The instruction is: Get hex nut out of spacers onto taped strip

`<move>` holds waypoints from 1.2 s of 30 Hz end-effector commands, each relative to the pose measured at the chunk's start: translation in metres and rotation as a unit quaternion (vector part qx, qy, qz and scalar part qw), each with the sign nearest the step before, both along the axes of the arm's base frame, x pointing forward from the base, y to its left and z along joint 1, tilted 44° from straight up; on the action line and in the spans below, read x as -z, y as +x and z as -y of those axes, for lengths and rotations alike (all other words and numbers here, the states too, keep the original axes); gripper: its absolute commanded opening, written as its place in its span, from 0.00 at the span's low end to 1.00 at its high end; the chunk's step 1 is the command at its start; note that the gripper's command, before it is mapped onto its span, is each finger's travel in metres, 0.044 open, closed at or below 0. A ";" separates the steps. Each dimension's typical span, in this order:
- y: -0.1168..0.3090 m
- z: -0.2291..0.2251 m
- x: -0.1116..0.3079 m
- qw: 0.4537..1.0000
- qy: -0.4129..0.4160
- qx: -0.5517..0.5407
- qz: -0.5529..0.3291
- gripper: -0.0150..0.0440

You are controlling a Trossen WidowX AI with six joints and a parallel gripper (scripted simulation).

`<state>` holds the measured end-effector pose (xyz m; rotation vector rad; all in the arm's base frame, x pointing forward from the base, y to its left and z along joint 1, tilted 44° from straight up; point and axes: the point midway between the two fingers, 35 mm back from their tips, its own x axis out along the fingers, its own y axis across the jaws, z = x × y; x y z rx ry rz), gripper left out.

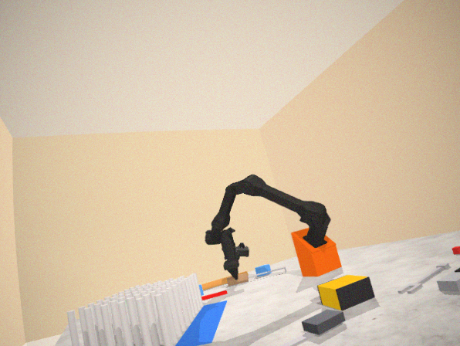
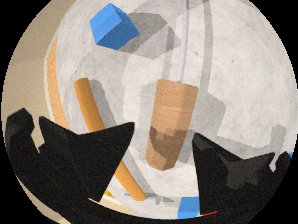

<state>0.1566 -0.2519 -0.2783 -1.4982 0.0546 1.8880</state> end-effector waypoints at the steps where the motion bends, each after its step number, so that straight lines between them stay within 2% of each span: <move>1: 0.001 -0.005 0.005 1.000 0.000 0.003 0.001 0.73; 9: 0.001 -0.012 0.012 1.000 0.000 0.003 0.001 0.73; 12: 0.001 -0.012 0.012 1.000 0.000 0.003 0.001 0.60; 20: 0.001 -0.012 0.012 1.000 0.000 0.003 0.001 0.50; 26: -0.003 0.019 -0.021 1.000 0.000 0.001 0.000 0.25; 36: -0.006 0.026 -0.034 1.000 -0.001 -0.013 0.012 0.25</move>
